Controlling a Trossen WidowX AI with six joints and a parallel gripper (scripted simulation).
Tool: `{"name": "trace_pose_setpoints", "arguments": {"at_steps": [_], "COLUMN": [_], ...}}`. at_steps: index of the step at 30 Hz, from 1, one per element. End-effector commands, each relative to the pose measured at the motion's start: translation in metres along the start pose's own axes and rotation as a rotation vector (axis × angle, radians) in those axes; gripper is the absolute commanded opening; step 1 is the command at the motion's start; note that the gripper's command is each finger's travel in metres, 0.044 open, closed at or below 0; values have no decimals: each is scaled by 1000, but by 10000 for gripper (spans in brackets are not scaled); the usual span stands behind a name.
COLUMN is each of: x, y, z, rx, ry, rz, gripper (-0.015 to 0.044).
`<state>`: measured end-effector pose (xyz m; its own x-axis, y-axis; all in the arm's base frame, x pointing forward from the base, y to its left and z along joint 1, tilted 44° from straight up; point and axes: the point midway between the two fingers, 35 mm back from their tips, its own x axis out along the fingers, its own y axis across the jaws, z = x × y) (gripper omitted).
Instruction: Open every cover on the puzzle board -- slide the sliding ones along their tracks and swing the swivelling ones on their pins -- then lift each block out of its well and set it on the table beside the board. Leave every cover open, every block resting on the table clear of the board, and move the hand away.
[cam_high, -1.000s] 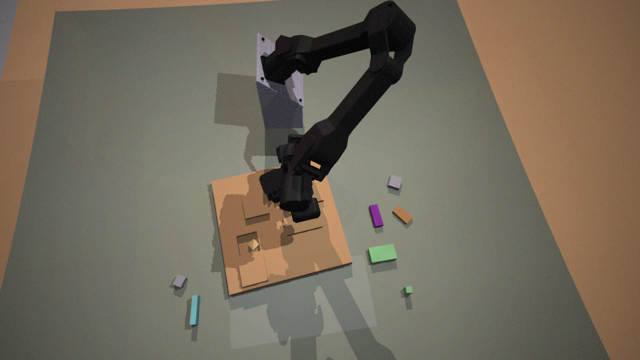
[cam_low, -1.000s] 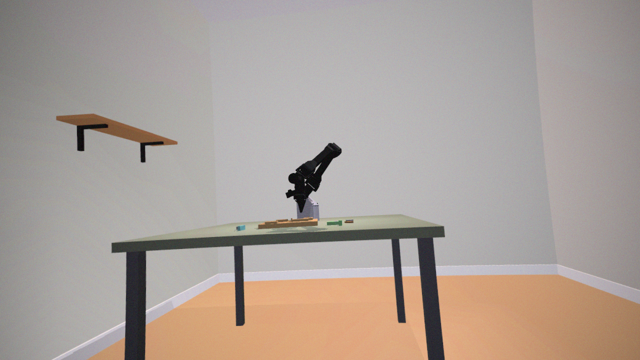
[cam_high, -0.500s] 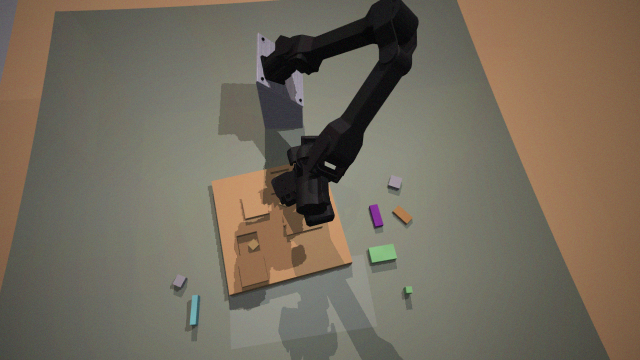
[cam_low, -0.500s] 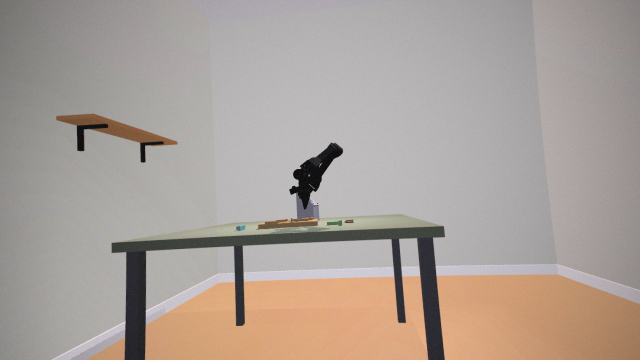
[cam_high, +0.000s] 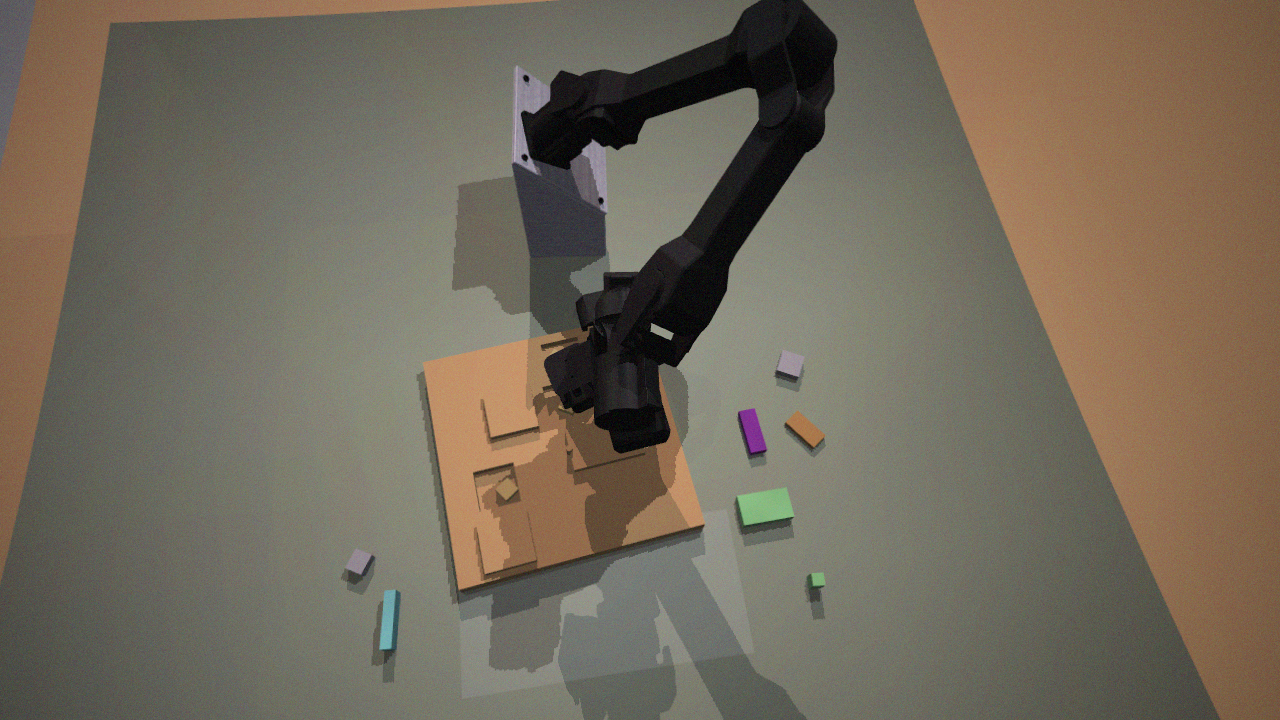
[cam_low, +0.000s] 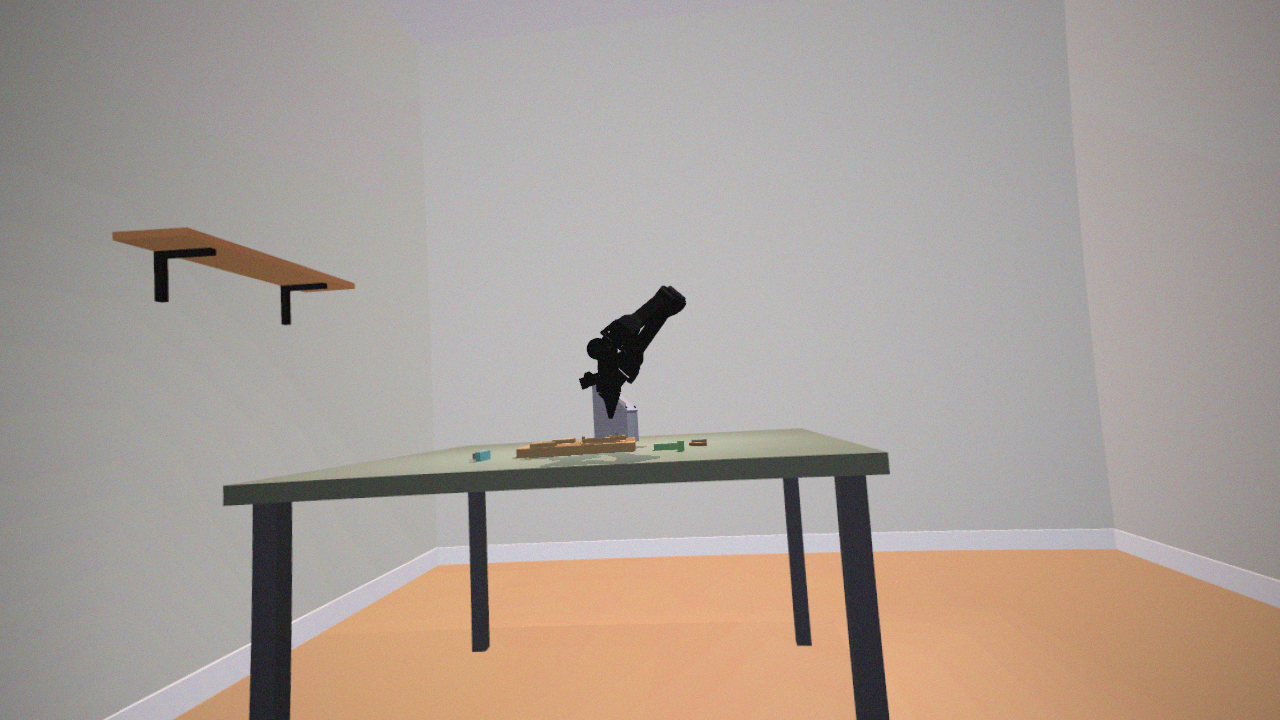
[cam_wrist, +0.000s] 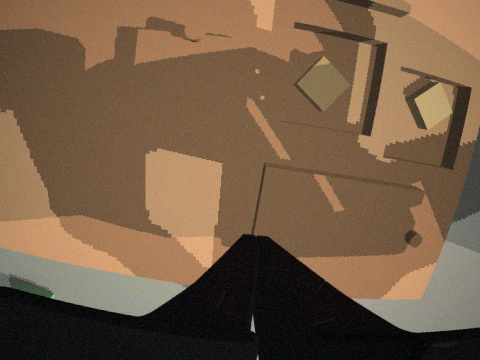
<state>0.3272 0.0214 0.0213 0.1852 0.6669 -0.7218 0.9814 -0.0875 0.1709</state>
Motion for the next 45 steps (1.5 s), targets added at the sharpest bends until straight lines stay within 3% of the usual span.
{"name": "trace_pose_setpoints", "arguments": {"at_steps": [1, 45], "x": [0, 38], "y": [0, 1], "z": [-1, -1], "rx": [5, 5], "ry": [5, 4], "rz": [0, 0], "gripper": [0, 0]}}
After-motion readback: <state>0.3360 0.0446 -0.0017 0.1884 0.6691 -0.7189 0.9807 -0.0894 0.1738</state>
